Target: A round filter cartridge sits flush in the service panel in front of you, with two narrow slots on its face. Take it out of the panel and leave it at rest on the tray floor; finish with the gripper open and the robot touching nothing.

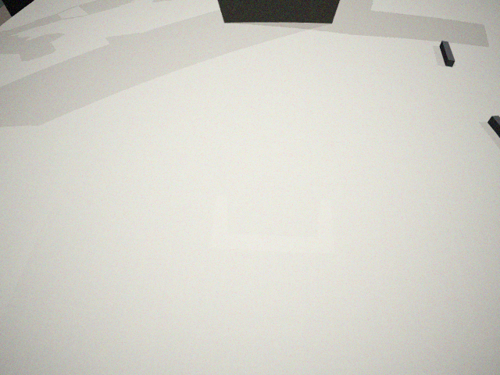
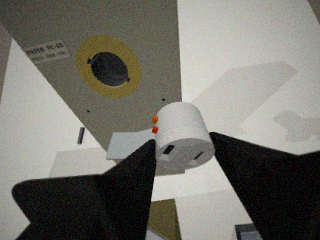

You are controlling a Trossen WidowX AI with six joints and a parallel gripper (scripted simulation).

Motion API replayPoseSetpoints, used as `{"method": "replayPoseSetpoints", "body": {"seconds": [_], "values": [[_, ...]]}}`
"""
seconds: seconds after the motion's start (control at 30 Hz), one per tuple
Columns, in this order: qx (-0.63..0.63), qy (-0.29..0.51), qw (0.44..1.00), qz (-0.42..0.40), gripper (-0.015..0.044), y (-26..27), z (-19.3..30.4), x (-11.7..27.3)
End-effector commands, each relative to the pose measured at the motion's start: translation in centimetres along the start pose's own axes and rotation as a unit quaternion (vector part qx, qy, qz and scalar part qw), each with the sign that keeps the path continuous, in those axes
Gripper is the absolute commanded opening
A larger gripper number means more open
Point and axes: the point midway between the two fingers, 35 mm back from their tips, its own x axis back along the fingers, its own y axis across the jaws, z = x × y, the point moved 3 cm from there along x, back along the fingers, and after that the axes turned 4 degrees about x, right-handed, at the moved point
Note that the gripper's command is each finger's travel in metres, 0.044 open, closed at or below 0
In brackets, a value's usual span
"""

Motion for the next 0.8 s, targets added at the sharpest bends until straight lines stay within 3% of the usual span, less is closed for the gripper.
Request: {"method": "replayPoseSetpoints", "body": {"seconds": [0.0, 0.07, 0.4, 0.77], "values": [[0.006, -0.003, 1.0, 0.004, 0.0, -1.8, 0.1, -0.1], [-0.013, 0.003, 1.0, 0.007, 0.0, -0.9, 0.4, 0.0], [-0.202, 0.031, 0.972, 0.117, 0.0, -7.2, 5.3, 0.8], [-0.412, 0.023, 0.877, 0.244, 0.0, -13.2, 11.7, 2.4]]}}
